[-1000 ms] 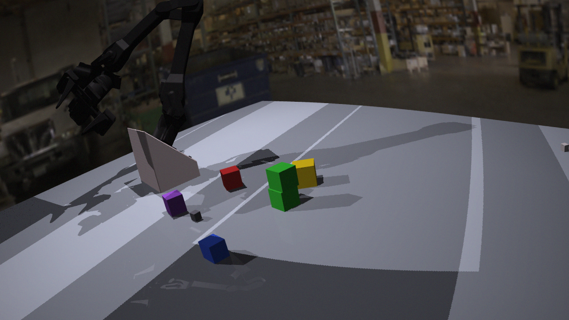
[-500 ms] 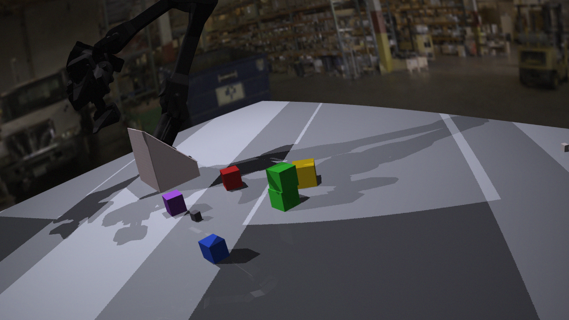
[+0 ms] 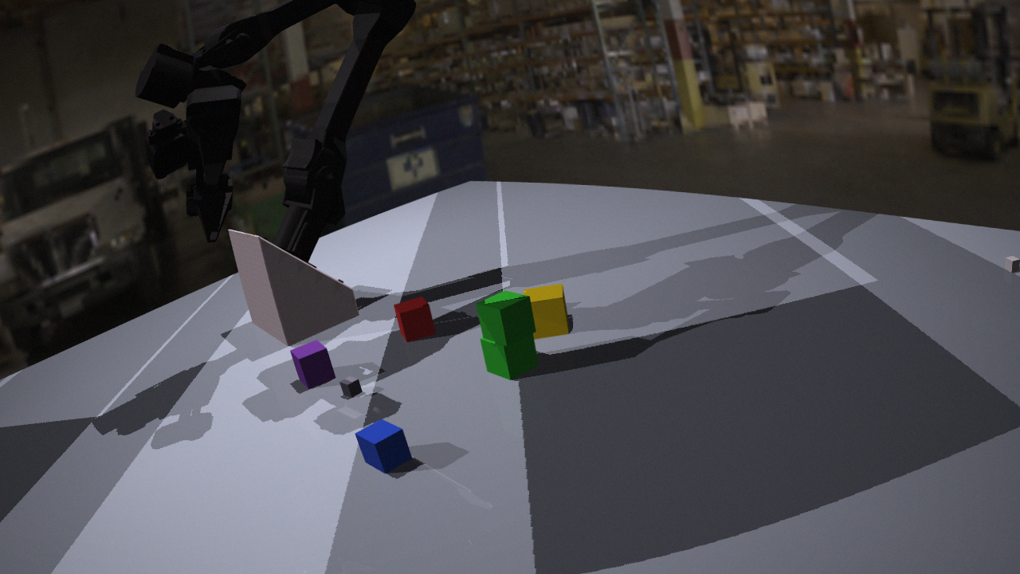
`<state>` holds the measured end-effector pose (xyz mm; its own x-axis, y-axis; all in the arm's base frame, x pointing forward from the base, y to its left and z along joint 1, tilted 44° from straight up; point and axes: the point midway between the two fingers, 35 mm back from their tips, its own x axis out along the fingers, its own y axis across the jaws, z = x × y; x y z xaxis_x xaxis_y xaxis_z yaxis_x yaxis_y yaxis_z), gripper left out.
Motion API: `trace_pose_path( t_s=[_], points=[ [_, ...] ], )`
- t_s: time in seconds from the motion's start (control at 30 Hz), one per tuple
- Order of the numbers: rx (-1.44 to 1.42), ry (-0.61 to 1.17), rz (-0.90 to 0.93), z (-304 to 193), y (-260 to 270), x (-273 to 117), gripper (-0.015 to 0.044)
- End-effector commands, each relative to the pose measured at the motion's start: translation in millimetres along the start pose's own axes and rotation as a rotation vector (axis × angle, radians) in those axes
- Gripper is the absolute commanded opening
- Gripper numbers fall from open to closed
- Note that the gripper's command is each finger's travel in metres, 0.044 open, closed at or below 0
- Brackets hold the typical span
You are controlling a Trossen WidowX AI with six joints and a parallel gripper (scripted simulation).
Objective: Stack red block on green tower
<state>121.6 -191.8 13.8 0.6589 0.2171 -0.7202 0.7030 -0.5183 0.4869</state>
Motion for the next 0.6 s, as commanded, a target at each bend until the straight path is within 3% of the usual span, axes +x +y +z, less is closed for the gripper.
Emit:
trace_pose_path(
  t_s=[0.0,0.57],
  points=[
    [-0.148,0.059,-0.064,-22.5,8.6,10.2,0.0440],
    [-0.718,0.350,-0.285,-117.7,9.3,40.8,0.0440]
  ],
)
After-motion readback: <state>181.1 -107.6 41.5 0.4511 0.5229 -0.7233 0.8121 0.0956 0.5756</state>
